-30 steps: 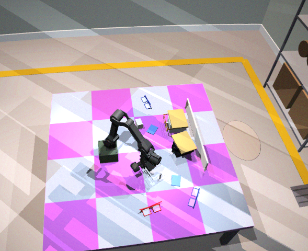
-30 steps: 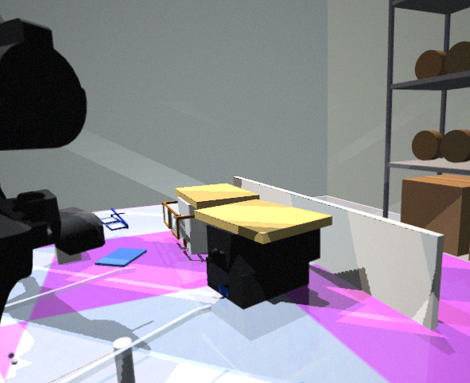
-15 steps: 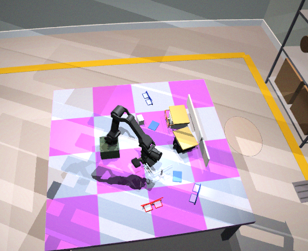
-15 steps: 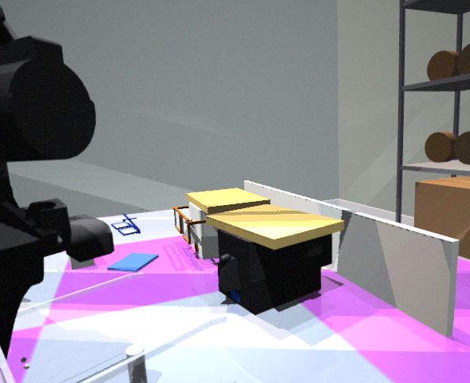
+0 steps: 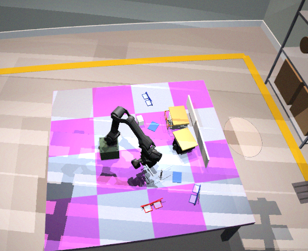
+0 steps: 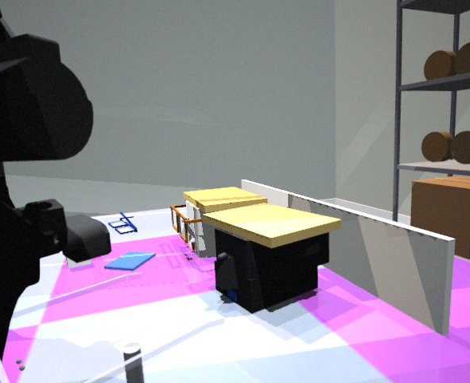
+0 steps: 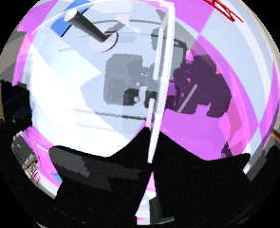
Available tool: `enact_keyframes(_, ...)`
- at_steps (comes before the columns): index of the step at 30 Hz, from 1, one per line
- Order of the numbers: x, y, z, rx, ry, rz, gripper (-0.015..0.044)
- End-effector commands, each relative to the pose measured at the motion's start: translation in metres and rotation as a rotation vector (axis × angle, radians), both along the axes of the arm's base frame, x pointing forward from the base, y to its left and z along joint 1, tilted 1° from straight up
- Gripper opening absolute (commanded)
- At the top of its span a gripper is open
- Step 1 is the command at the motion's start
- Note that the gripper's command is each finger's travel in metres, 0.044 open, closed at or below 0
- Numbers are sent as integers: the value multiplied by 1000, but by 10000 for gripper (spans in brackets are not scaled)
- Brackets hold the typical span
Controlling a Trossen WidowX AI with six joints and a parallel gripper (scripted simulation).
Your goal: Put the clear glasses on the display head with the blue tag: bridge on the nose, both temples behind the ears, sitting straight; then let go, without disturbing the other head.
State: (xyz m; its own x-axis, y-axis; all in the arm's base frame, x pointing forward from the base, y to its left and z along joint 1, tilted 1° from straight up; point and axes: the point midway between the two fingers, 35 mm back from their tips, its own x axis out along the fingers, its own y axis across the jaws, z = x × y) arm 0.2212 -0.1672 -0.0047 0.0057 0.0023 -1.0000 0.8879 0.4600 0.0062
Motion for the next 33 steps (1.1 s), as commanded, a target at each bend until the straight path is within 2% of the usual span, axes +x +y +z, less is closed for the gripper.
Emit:
enact_keyframes(1, 1, -3, 0, -1, 1, 1, 0)
enact_keyframes(8, 3, -6, 6, -2, 1, 1, 0)
enact_keyframes(17, 5, -9, 56, -2, 1, 1, 0)
enact_keyframes(21, 5, -9, 61, -3, 1, 0, 0)
enact_keyframes(33, 15, 34, 74, -51, 18, -53, 0)
